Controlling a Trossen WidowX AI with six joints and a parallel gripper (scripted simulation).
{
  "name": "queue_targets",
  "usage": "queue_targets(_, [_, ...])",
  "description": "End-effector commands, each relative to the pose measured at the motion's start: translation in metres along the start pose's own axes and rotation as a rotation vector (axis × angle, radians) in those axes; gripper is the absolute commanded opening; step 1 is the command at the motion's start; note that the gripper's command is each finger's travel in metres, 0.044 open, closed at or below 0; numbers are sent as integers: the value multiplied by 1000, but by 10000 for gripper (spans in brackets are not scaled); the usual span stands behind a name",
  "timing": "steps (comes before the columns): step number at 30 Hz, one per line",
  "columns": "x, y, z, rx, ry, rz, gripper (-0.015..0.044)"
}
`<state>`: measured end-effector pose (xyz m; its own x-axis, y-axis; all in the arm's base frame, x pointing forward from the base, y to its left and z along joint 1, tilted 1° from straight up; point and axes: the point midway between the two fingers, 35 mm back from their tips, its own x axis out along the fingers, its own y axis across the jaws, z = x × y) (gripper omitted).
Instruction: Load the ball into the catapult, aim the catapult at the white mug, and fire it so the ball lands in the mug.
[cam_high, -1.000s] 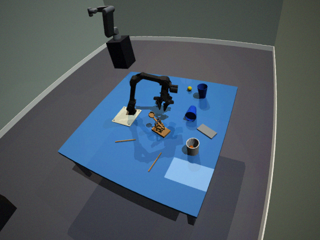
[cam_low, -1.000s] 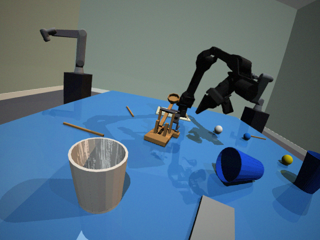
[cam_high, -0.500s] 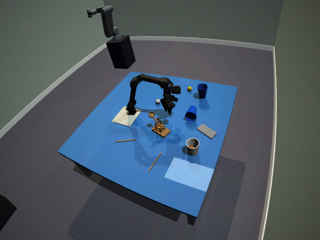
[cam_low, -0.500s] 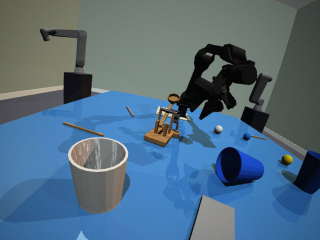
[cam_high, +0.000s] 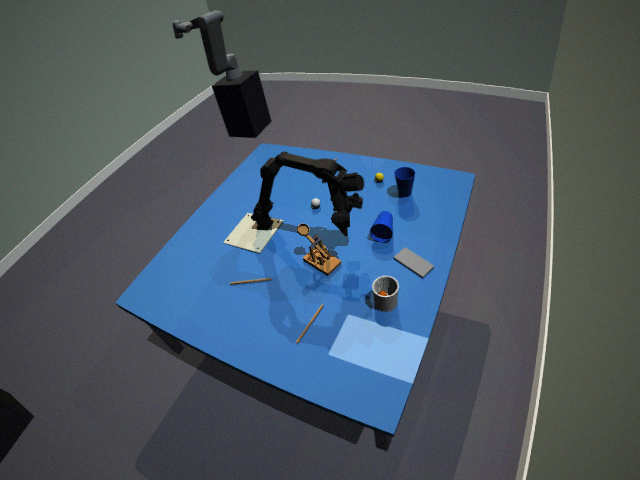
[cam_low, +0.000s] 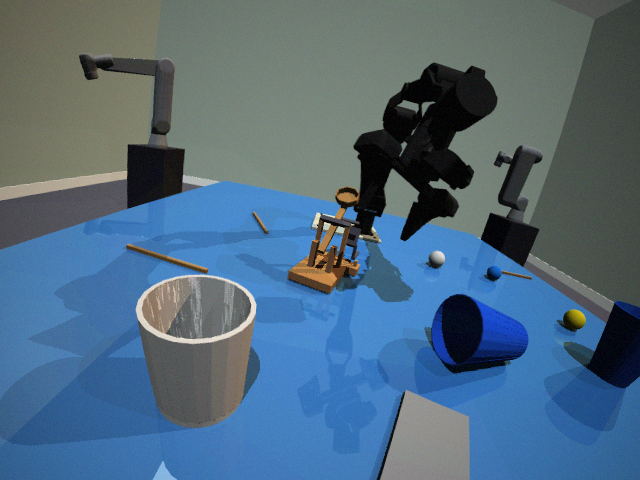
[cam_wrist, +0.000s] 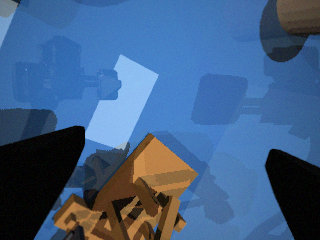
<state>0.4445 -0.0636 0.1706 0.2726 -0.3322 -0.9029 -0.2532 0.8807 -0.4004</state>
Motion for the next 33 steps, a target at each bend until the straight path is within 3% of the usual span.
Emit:
queue_targets(1, [1,-22,13,132,-70,2,440])
queue_targets(27, [-27,-186,44,852,-543,2,440])
queue_targets(33, [-32,-193,38,887,-570,1,440])
